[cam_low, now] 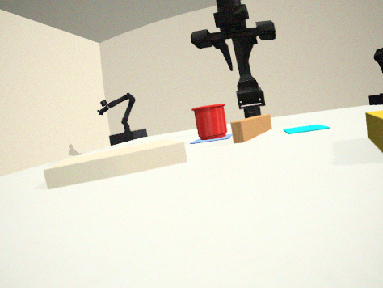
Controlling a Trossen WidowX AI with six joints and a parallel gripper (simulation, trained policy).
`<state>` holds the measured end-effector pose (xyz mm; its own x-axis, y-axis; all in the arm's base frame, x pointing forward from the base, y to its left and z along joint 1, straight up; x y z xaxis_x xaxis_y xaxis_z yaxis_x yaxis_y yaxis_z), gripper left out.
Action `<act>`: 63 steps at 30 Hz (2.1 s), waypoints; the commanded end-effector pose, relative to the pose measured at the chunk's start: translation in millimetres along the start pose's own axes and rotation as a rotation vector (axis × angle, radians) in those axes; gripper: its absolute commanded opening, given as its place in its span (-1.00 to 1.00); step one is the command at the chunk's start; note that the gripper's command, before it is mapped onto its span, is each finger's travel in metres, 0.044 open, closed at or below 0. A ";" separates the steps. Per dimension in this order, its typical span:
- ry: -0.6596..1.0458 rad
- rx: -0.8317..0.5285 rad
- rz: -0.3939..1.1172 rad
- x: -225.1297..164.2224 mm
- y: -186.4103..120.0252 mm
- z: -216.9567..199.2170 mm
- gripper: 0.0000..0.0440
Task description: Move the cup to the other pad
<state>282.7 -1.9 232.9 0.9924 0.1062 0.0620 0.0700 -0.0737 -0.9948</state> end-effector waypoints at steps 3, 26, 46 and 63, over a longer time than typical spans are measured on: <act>-0.017 -0.007 0.051 -0.4 11.5 -7.2 -0.36; -0.104 0.007 0.167 -9.1 70.3 -34.5 -0.20; -0.336 0.064 0.210 -20.7 132.3 -41.8 -0.75; -0.504 0.061 0.139 -5.3 100.9 -43.1 -0.99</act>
<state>286.0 -54.8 128.1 0.8256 0.5511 -0.1211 -0.0991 -0.0697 -0.9926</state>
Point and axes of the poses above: the point midway between the two fingers, 35 mm back from their tips, its own y axis out along the fingers, its own z axis across the jaws, x = y × z, the point moved 5 cm from there along -y, back along the fingers, and after that the axes turned 10 degrees about -y, right-handed, at the moved point
